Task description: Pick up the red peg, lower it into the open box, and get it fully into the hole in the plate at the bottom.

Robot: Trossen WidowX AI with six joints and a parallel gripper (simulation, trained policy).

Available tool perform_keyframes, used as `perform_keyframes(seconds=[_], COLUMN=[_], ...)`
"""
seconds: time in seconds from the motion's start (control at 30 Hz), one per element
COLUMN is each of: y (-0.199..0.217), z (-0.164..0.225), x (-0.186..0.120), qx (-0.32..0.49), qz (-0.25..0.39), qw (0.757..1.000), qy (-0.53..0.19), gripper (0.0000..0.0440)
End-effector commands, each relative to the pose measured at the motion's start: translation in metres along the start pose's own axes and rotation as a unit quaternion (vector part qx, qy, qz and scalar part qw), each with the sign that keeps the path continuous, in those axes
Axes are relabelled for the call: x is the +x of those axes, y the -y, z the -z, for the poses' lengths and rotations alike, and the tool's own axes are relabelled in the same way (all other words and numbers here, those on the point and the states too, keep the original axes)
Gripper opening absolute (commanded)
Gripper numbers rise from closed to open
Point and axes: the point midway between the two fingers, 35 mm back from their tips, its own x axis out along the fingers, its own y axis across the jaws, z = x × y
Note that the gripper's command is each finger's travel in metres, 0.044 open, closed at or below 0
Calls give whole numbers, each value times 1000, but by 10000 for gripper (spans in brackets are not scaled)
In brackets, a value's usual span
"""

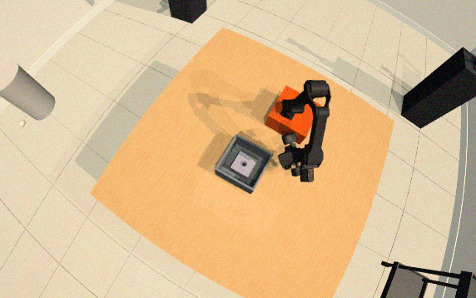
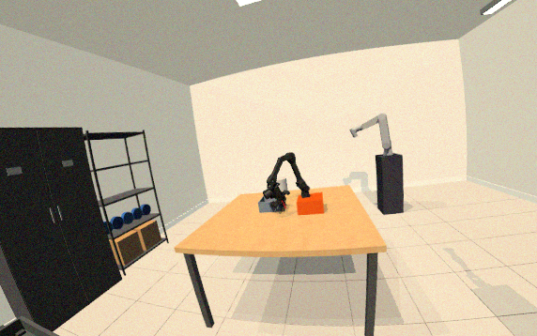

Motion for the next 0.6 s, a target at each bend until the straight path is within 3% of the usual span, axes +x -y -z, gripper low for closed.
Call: perform_keyframes(seconds=[0.0, 0.57], y=[2, 16], z=[-10, -69], x=[-14, -66], qx=[2, 71], qz=[-6, -27], qw=[1000, 996], qy=[11, 43], gripper=[0, 0])
